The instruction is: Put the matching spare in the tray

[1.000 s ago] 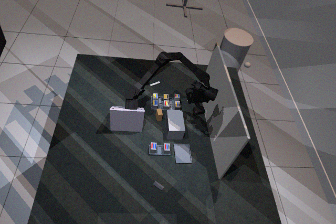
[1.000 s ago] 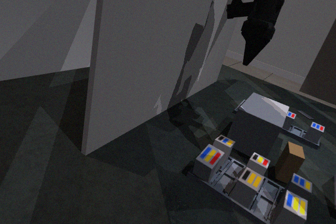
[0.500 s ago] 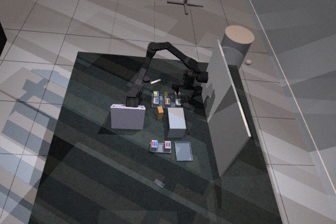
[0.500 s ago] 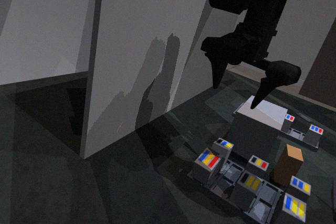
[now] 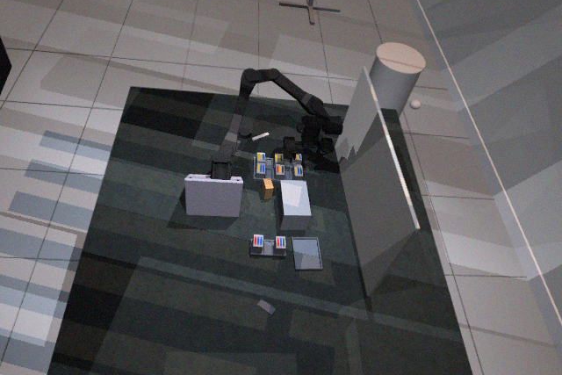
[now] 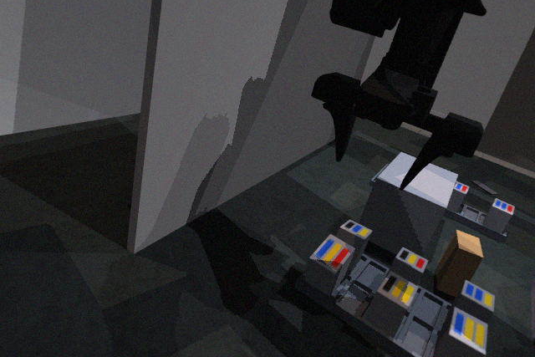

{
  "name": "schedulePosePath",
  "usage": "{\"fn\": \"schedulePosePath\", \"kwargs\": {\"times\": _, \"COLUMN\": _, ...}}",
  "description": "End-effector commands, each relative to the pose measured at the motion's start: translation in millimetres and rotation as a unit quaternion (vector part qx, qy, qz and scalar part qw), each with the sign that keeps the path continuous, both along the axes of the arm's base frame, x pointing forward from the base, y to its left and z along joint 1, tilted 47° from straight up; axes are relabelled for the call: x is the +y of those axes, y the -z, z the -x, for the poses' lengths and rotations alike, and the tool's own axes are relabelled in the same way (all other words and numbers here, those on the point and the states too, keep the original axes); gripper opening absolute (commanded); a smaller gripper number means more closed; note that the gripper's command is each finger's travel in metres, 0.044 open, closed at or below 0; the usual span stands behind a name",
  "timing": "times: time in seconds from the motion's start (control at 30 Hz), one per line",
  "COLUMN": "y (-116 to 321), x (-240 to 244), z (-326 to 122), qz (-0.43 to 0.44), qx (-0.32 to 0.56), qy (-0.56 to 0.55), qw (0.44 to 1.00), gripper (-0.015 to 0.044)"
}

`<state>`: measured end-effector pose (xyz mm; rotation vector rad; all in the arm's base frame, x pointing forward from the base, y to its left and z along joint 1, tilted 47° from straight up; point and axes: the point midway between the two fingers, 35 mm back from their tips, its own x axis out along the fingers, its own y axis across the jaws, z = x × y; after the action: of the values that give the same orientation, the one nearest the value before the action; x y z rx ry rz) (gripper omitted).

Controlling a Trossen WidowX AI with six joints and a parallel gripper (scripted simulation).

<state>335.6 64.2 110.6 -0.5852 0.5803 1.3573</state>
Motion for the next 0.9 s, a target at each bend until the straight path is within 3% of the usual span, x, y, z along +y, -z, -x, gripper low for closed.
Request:
{"fn": "schedulePosePath", "kwargs": {"times": 0.0, "y": 14, "x": 23, "z": 3, "qz": -0.004, "qx": 0.002, "qy": -0.004, "qw": 1.0, "gripper": 0.0309}}
{"fn": "schedulePosePath", "kwargs": {"times": 0.87, "y": 34, "x": 44, "z": 0, "qz": -0.003, "qx": 0.002, "qy": -0.005, "qw": 1.0, "gripper": 0.03}}
